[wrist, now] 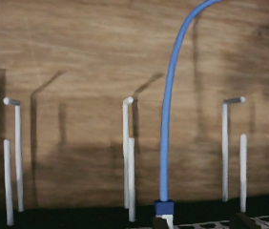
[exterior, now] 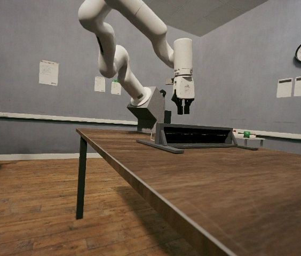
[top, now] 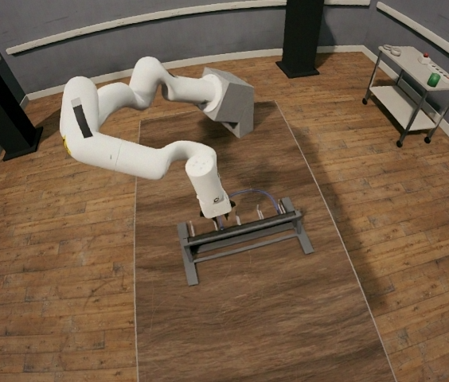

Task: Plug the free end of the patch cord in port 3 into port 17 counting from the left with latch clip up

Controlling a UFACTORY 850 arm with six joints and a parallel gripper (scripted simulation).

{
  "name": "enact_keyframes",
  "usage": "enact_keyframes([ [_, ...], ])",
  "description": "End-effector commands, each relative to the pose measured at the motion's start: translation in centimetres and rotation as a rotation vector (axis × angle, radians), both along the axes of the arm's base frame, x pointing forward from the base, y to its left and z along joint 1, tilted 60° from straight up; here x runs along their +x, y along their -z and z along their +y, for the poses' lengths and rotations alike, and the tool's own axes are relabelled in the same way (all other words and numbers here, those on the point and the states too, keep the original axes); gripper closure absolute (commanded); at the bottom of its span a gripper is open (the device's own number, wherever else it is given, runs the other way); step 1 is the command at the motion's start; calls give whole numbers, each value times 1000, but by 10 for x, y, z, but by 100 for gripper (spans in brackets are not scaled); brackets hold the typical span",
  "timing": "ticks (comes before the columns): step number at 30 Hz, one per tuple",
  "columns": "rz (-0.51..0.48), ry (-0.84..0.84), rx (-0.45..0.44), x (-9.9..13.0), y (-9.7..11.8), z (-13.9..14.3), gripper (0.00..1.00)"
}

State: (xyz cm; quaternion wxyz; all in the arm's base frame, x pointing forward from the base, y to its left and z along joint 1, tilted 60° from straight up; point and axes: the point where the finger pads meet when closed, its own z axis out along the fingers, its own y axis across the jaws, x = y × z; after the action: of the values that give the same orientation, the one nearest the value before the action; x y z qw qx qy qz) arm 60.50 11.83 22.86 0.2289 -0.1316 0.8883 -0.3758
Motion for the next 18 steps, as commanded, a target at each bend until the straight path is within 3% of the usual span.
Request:
enact_keyframes([
  [1, -1, -1, 0, -2, -3, 4, 61],
  [5, -1, -1, 0, -2, -3, 4, 61],
  [6, -1, -1, 0, -2, -3, 4, 100],
  [18, -1, -1, 0, -2, -3, 4, 100],
])
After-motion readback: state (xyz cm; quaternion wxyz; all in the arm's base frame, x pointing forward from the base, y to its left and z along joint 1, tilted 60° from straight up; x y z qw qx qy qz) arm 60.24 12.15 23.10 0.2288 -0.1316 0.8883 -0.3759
